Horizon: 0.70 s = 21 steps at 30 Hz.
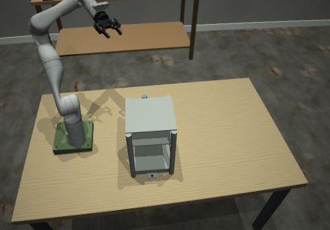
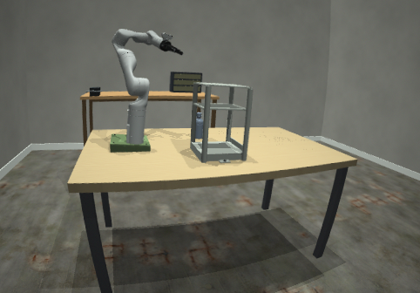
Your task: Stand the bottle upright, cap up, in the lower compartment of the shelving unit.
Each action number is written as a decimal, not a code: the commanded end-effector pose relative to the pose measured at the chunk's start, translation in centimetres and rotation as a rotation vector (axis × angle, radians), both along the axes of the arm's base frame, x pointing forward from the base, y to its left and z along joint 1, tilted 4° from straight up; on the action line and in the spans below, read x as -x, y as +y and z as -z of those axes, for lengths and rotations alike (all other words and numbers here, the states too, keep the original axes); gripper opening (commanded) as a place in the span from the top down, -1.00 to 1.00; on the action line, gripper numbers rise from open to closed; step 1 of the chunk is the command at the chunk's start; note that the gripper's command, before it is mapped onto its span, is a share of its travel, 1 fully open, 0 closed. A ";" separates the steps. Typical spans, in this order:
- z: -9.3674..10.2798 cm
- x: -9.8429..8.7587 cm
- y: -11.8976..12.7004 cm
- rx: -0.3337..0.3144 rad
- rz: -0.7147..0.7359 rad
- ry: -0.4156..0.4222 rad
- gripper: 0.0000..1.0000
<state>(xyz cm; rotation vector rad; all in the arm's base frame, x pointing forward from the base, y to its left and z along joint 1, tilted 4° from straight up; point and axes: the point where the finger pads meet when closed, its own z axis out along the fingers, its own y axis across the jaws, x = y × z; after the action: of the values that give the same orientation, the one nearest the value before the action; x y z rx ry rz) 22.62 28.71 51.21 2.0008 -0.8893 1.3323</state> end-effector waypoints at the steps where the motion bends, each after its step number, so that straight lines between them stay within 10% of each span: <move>1: 1.0 -0.8 0.2 0.009 0.034 -0.017 -0.63; 21: 2.0 -1.5 0.4 0.018 0.066 -0.031 -0.63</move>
<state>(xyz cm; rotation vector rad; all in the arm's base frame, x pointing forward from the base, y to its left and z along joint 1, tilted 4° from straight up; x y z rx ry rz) 24.02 29.12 49.16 1.9269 -0.9438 1.3336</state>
